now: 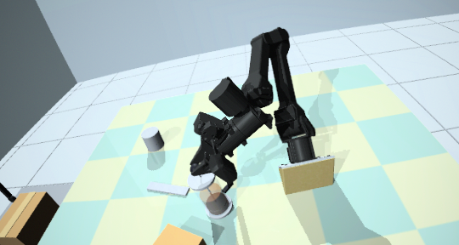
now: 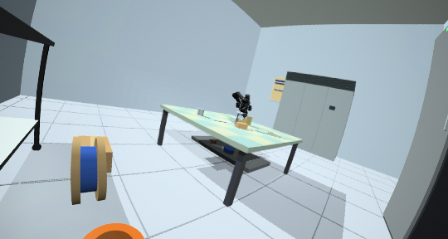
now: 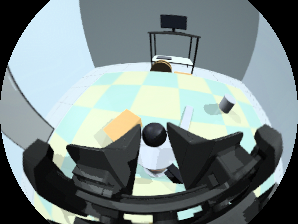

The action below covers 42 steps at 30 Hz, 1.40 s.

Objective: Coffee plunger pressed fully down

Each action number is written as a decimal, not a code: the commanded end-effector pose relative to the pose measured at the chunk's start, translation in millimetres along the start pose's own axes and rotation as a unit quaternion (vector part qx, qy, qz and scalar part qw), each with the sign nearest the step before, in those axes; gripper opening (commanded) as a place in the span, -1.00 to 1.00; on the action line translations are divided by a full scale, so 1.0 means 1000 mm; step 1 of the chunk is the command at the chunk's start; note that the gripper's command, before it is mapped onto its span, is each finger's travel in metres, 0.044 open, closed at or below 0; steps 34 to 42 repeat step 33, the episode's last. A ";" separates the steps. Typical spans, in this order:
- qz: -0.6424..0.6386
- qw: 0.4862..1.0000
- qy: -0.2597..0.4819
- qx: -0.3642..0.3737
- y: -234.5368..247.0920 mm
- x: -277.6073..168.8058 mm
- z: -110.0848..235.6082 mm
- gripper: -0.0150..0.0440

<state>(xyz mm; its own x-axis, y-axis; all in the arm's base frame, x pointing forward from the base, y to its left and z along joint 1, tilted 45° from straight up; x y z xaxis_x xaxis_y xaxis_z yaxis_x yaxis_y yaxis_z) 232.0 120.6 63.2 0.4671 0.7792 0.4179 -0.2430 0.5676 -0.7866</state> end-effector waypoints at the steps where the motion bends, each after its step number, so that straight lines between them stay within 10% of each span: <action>1: 0.000 1.000 0.000 0.001 0.000 0.000 0.000 0.28; 9: 0.000 1.000 0.000 0.001 0.000 0.000 0.000 0.99; 42: 0.009 1.000 0.008 0.006 -0.015 0.055 0.056 1.00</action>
Point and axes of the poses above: the point midway between the two fingers, 35 mm back from their tips, its own z axis back along the fingers, its own y axis across the jaws, x = y × z, the point moved 3 cm from there along z, back along the fingers, and after that the axes turned 12 degrees about z, right-handed, at the moved point
